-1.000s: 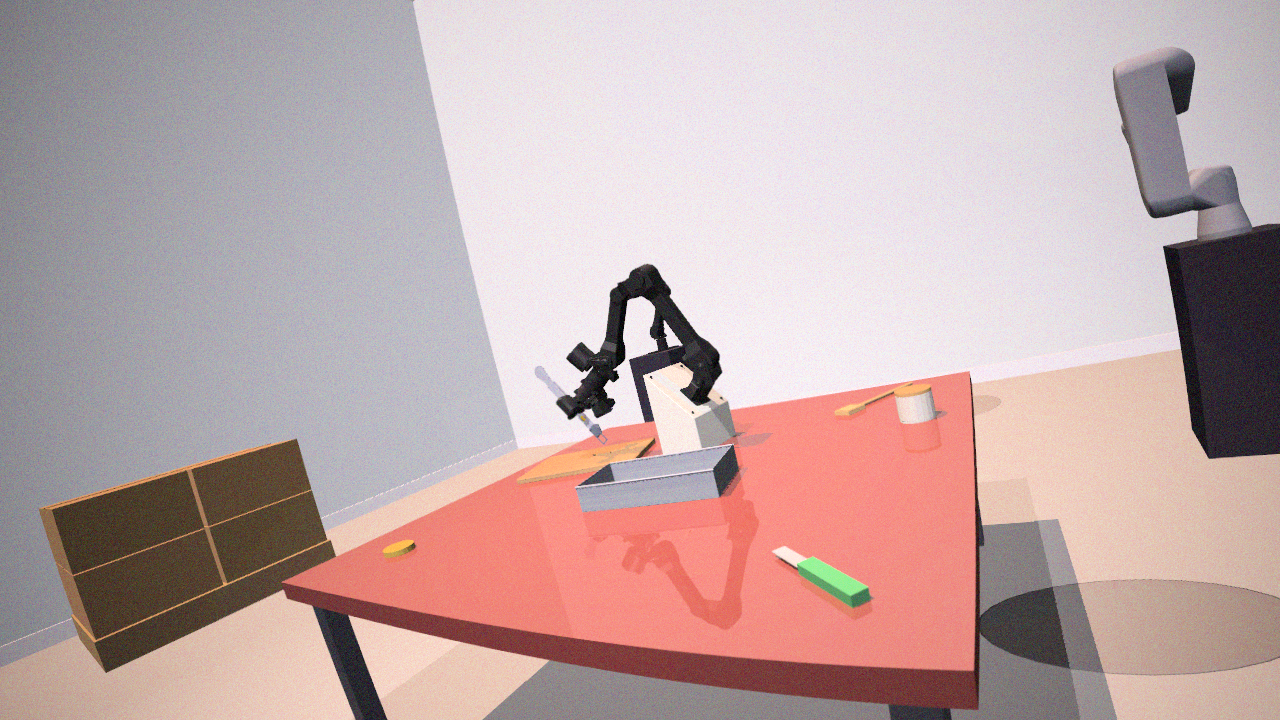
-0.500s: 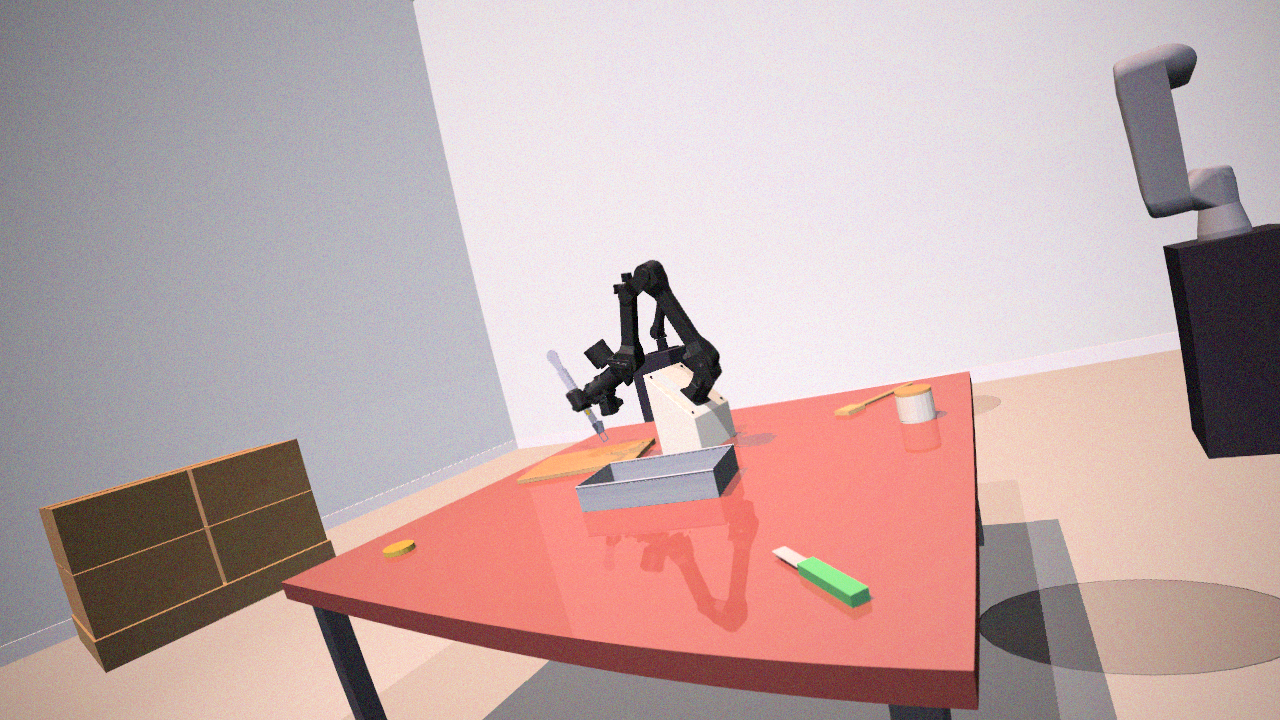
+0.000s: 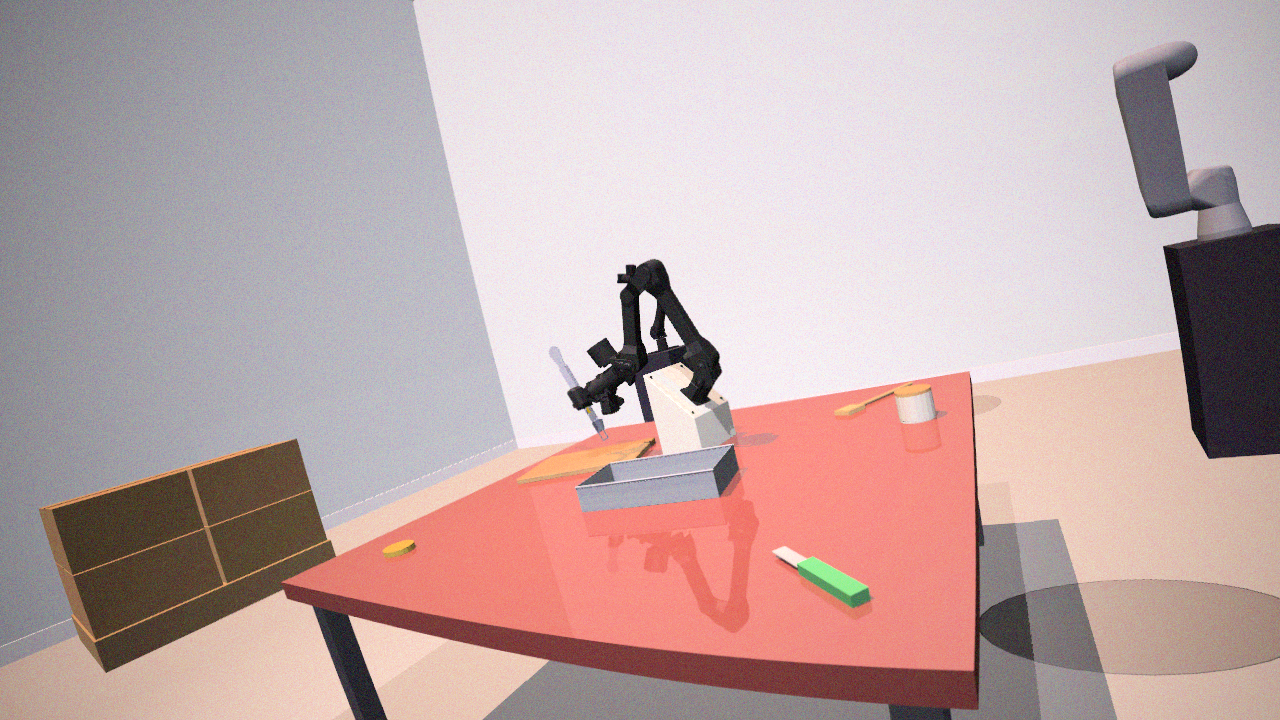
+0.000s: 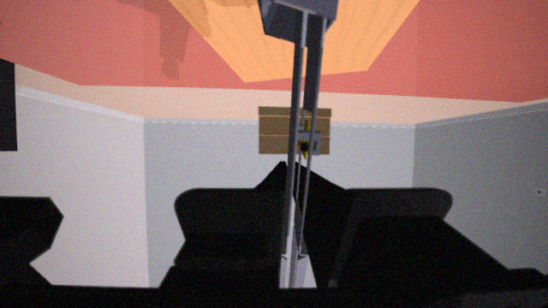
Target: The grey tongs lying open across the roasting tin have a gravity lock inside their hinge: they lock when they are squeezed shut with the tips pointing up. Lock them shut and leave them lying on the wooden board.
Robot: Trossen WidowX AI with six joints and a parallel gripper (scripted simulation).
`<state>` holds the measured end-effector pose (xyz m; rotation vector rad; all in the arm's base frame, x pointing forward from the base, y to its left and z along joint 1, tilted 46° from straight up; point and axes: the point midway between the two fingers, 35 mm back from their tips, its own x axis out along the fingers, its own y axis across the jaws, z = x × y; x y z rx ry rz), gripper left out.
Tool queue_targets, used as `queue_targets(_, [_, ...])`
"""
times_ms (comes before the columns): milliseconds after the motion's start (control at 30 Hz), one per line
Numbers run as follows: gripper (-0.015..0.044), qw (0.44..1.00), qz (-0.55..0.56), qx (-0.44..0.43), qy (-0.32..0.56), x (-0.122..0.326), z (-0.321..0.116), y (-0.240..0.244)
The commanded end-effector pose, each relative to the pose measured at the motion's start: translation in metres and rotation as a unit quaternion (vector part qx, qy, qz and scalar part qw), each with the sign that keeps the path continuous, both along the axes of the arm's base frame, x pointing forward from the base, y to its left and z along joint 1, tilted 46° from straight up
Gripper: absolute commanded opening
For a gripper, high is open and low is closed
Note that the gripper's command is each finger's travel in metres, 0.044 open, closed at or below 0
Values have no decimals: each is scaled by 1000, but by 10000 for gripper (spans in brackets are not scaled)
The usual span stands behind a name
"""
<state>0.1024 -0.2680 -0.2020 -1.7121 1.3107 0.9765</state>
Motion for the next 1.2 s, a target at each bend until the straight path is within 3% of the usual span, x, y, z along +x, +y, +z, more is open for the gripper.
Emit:
queue_targets(0, [-150, 1000, -4, -5, -1, 0, 2, -3])
queue_targets(733, [-150, 1000, -3, -4, -1, 0, 1, -3])
queue_targets(1167, [-150, 997, 3, 72, 22, 4, -28, -13])
